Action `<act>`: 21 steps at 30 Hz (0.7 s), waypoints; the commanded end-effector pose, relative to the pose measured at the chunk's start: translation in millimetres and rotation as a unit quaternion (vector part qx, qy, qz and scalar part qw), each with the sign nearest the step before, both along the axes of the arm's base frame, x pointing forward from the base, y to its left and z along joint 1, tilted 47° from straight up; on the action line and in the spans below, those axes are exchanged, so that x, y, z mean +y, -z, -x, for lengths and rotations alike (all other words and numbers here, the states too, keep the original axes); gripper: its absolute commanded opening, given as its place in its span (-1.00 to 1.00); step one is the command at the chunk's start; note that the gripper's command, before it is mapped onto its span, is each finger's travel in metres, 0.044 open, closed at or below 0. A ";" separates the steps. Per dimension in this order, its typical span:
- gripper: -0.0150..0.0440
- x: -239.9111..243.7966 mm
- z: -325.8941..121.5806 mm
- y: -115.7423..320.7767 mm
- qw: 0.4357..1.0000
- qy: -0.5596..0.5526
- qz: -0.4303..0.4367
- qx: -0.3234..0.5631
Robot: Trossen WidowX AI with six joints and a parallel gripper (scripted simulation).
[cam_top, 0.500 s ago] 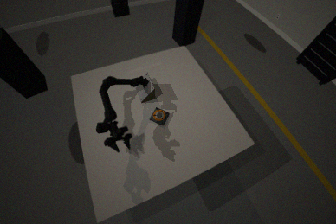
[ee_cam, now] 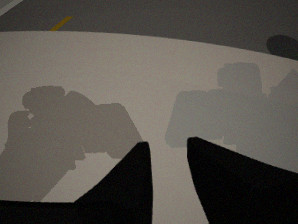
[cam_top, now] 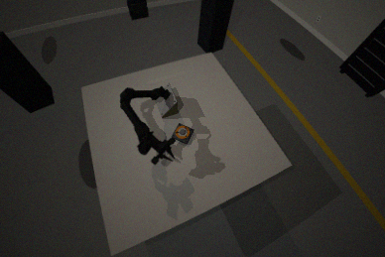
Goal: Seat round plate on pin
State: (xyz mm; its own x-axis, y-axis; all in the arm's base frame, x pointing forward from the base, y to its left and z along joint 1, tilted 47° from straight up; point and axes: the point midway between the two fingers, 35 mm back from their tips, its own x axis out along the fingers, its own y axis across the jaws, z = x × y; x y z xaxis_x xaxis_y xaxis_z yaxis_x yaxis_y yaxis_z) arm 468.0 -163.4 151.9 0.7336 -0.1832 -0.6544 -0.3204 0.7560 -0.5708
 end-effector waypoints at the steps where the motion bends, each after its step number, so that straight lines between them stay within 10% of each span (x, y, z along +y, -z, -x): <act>1: -0.49 32.1 33.6 61.3 0.984 0.121 -0.067 0.110; 21: -0.49 89.3 200.6 129.3 0.837 0.480 0.123 0.233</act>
